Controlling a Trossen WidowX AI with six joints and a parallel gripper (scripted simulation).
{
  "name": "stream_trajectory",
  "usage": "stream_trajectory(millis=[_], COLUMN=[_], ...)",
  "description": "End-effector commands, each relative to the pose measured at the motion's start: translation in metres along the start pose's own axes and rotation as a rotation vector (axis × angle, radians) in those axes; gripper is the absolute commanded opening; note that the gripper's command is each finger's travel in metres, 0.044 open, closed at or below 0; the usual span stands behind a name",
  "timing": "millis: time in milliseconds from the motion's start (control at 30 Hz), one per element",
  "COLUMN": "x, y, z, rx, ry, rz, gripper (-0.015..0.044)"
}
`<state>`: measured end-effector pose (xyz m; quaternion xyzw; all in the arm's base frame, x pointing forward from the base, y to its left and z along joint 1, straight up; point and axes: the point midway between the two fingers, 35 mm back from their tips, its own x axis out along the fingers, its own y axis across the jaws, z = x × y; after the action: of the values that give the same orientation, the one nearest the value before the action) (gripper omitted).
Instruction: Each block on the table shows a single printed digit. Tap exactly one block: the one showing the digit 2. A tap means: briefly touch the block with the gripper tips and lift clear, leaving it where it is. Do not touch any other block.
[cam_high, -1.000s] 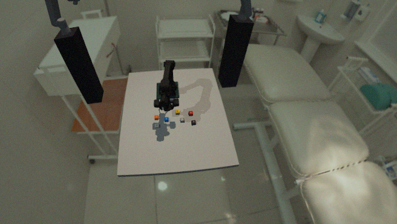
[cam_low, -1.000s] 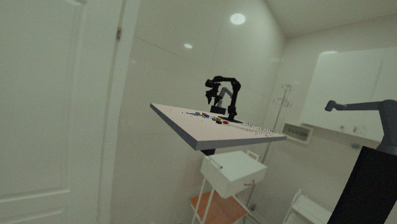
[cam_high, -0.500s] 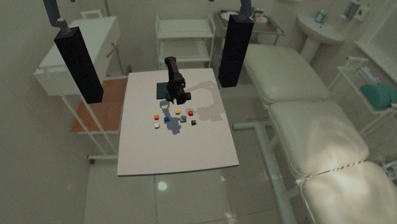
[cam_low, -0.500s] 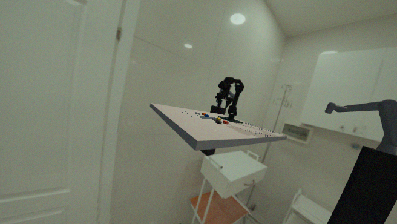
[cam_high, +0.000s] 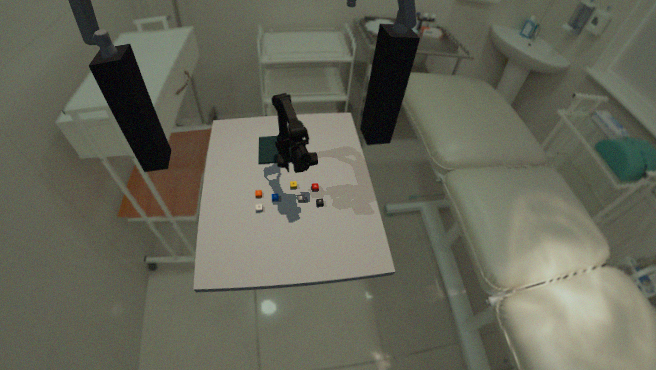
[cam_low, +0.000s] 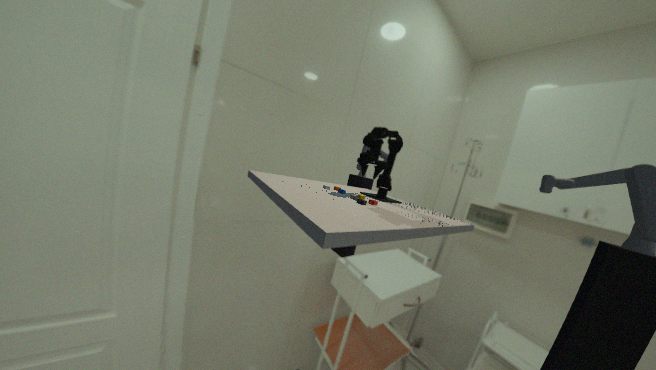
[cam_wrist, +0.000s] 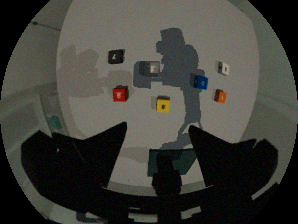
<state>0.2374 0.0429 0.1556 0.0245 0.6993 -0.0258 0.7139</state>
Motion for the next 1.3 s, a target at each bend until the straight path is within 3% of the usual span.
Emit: stream_trajectory(millis=[0, 167, 833, 1267], x=[-0.001, 0.000, -0.001, -0.003], y=[0.035, 0.083, 0.083, 0.097], z=[0.010, 0.014, 0.016, 0.119], rx=[-0.007, -0.007, -0.007, -0.007], ry=[-0.003, -0.003, -0.004, -0.012], rz=[0.004, 0.009, 0.009, 0.009], gripper=[0.0400, 0.0400, 0.0400, 0.0400])
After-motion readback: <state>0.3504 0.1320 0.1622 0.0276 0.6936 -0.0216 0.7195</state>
